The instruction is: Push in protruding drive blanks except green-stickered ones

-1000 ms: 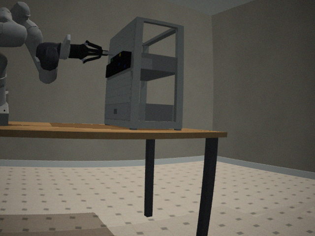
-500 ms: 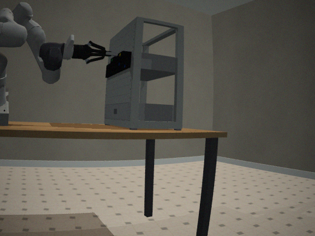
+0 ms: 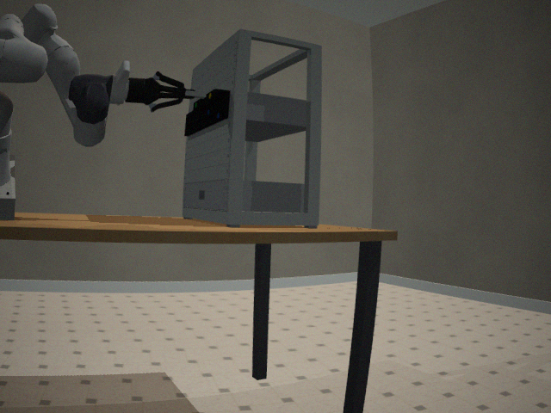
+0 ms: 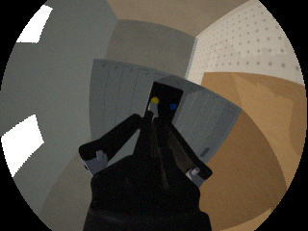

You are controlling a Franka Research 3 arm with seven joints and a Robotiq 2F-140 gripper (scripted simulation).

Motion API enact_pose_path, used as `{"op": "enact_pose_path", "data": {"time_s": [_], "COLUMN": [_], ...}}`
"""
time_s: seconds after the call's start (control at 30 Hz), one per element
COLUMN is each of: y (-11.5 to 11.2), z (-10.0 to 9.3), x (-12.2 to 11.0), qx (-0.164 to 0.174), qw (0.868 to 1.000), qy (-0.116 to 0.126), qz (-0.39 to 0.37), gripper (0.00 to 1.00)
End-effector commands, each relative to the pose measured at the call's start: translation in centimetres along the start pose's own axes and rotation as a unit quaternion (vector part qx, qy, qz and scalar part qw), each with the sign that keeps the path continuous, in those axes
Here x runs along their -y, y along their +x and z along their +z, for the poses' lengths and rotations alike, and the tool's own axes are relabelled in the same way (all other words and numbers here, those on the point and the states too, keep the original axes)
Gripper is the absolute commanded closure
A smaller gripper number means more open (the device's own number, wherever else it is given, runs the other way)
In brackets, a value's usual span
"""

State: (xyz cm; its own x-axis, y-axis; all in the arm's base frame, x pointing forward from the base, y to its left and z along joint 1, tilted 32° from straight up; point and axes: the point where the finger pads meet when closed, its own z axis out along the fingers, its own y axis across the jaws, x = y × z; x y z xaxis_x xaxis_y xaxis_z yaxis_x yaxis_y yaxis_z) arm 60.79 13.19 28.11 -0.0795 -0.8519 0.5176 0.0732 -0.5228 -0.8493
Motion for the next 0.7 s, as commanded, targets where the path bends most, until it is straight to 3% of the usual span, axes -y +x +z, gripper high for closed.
{"op": "enact_pose_path", "data": {"time_s": [0.0,0.67], "y": [0.08,0.13], "z": [0.12,0.54], "x": [-0.04,-0.38], "qx": [-0.001,-0.001], "qw": [1.000,1.000], "qy": [-0.001,-0.001], "qz": [-0.003,-0.003], "gripper": [1.00,1.00]}}
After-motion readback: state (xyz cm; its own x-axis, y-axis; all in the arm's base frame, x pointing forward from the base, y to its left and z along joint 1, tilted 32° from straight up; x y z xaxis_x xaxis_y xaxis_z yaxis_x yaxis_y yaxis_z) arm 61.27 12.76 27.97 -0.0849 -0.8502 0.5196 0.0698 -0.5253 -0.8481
